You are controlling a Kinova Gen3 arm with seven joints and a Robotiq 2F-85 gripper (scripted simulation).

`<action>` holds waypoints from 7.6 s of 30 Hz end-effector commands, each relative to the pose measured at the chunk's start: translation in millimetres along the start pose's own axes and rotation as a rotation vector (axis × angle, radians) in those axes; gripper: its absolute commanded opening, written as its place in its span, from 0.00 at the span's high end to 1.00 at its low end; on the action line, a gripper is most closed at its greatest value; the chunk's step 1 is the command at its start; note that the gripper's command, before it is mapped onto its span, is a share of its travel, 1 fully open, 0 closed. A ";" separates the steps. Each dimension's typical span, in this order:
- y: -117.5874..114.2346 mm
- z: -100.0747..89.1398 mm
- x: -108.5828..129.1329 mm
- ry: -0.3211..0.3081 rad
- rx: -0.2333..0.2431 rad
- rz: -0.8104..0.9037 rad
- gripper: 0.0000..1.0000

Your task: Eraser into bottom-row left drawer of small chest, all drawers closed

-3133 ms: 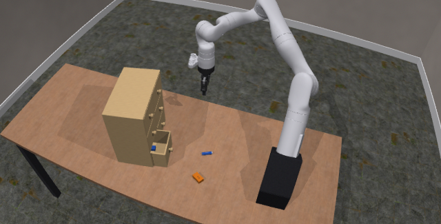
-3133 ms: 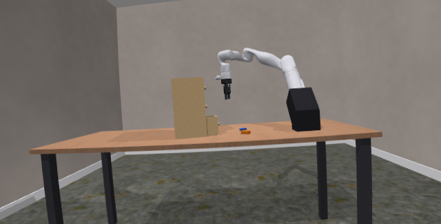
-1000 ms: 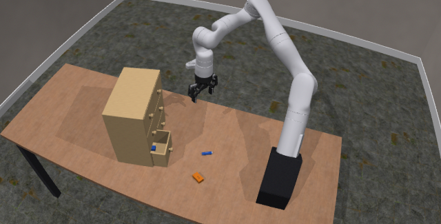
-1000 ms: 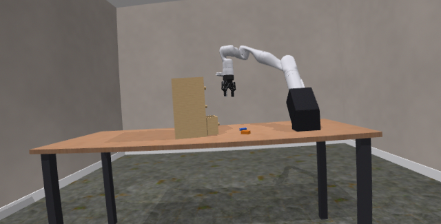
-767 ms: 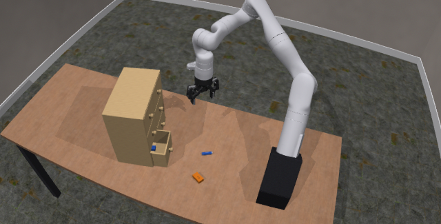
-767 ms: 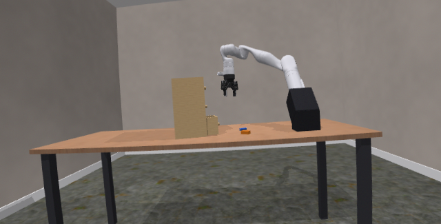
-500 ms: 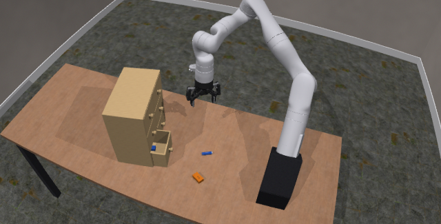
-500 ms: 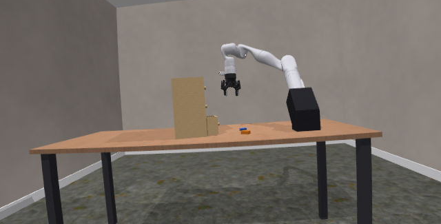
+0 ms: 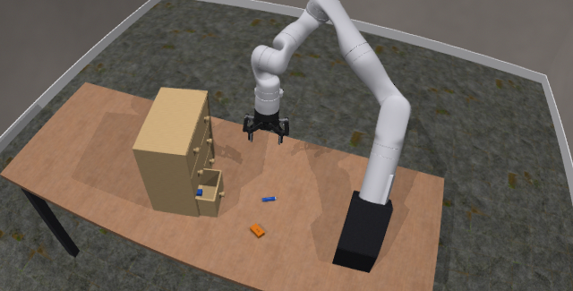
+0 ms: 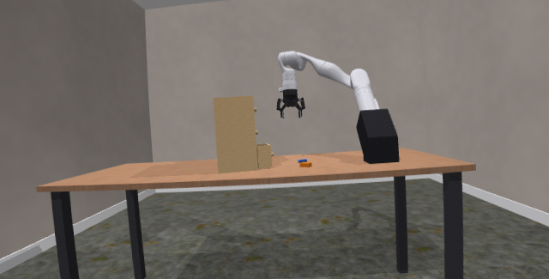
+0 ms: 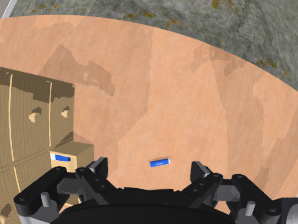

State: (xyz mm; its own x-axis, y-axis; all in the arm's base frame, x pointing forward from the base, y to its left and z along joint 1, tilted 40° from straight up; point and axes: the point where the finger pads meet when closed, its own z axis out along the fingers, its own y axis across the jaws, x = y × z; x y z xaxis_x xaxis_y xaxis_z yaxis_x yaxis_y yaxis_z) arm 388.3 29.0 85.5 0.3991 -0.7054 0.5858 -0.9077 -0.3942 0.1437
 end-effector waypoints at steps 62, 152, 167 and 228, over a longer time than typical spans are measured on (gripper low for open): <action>60.0 -7.9 -104.3 0.036 0.004 1.362 0.00; 28.7 47.4 -111.7 -0.280 0.361 1.564 0.00; 7.2 76.4 -112.3 -0.463 0.532 1.523 0.00; -22.1 106.3 -111.4 -0.569 0.641 1.501 1.00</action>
State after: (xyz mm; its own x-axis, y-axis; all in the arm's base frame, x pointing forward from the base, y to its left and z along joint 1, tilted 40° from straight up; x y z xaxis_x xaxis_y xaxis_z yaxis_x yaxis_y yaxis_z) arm 371.0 56.4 -63.5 -0.5578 -0.6945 -0.4545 -0.3660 0.6973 -0.6164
